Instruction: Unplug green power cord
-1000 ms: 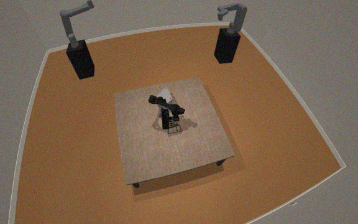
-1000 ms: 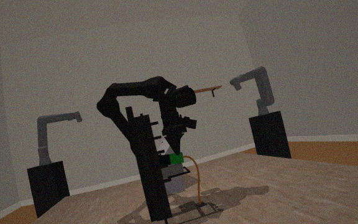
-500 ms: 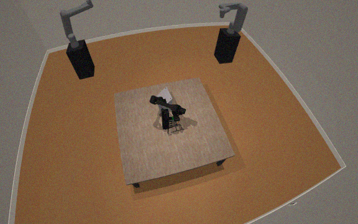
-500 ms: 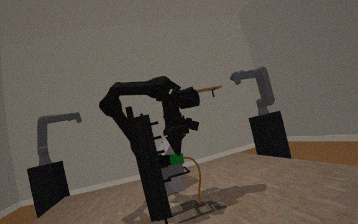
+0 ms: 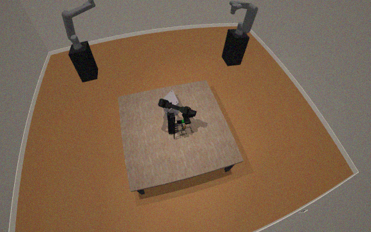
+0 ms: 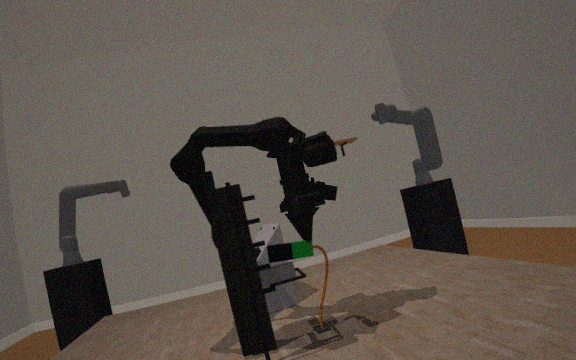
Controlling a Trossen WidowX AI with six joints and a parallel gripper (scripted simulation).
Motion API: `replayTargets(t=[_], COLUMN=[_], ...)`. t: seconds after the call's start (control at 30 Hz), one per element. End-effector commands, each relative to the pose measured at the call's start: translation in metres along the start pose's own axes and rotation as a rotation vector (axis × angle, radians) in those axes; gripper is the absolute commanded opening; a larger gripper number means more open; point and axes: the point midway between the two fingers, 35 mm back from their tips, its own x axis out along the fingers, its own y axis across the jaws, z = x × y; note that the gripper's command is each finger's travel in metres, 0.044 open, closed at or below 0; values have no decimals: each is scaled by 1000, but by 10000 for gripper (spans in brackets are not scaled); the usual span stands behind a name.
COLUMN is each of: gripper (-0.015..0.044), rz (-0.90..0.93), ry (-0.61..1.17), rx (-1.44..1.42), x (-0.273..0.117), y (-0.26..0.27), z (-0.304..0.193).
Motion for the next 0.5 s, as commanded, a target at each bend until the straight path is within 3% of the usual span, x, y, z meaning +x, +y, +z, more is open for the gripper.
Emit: replayTargets(t=[0.0,0.37,0.47], gripper=[131,420,440], rz=[-3,-3,-3], ry=[-3,-4,-6], rx=[9,9,9], x=[3,1,-4], y=[-4,-5,-6], z=[-9,-3,18])
